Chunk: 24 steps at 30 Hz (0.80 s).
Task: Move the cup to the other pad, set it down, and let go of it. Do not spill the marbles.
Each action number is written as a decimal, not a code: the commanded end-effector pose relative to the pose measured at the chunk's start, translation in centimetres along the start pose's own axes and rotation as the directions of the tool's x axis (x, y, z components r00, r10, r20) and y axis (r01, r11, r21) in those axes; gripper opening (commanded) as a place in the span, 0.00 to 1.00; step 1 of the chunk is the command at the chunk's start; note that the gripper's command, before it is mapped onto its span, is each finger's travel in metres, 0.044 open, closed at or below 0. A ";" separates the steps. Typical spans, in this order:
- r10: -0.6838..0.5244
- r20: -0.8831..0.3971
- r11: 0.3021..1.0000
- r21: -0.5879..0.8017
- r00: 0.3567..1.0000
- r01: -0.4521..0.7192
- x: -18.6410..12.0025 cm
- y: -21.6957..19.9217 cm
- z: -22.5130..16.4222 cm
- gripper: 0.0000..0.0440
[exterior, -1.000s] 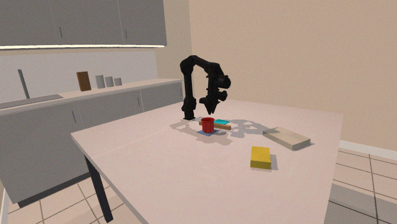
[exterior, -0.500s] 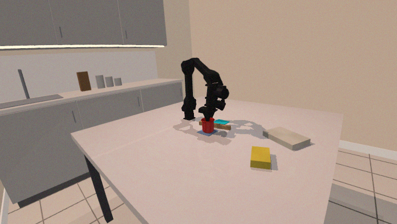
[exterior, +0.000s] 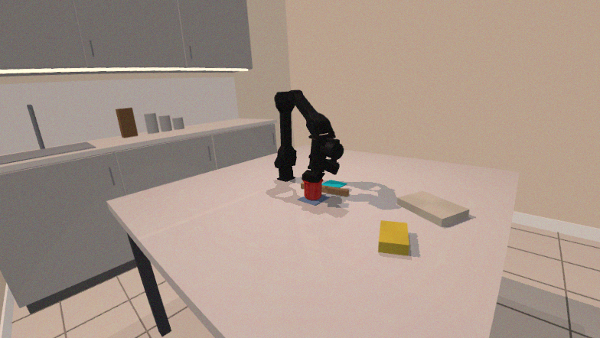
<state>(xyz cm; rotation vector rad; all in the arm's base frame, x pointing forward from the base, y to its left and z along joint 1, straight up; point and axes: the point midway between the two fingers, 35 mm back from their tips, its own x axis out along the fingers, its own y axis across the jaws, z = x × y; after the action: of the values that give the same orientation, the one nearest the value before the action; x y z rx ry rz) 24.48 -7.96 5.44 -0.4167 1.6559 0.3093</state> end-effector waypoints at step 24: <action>-0.006 0.067 0.973 -0.232 0.998 0.022 -4.9 1.4 0.3 0.03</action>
<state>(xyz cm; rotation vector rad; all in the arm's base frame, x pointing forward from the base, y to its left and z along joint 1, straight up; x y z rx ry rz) 24.21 -6.55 9.26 -0.5656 1.5846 0.4901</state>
